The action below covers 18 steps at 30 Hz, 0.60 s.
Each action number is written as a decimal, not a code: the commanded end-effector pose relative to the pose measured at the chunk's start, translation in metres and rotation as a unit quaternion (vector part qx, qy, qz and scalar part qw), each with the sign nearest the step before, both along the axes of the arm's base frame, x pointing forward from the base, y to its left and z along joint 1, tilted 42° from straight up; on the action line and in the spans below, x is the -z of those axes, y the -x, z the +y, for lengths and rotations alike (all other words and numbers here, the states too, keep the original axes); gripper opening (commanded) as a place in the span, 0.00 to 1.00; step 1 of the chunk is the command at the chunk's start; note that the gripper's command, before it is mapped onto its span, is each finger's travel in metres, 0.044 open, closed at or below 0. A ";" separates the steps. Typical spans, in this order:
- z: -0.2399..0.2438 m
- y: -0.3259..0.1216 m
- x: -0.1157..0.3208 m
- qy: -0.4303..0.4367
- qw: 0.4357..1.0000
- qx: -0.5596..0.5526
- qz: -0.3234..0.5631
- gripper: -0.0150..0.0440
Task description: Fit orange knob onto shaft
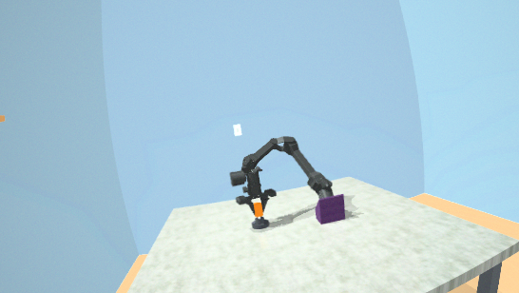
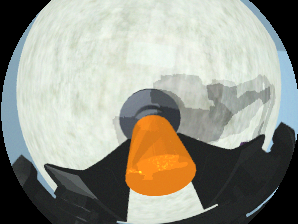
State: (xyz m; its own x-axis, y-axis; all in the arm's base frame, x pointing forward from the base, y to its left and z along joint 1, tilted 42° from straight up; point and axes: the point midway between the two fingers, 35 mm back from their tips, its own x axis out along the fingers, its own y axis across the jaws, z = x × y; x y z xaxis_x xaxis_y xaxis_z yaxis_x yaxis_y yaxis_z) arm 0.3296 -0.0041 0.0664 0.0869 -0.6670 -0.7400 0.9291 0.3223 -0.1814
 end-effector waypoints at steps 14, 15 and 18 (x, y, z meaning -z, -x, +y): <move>-0.006 -0.001 0.005 -0.003 0.999 0.030 -0.028 0.25; -0.006 -0.001 0.005 -0.003 0.999 0.032 -0.030 0.25; -0.008 -0.001 0.007 -0.003 0.999 0.027 -0.025 0.25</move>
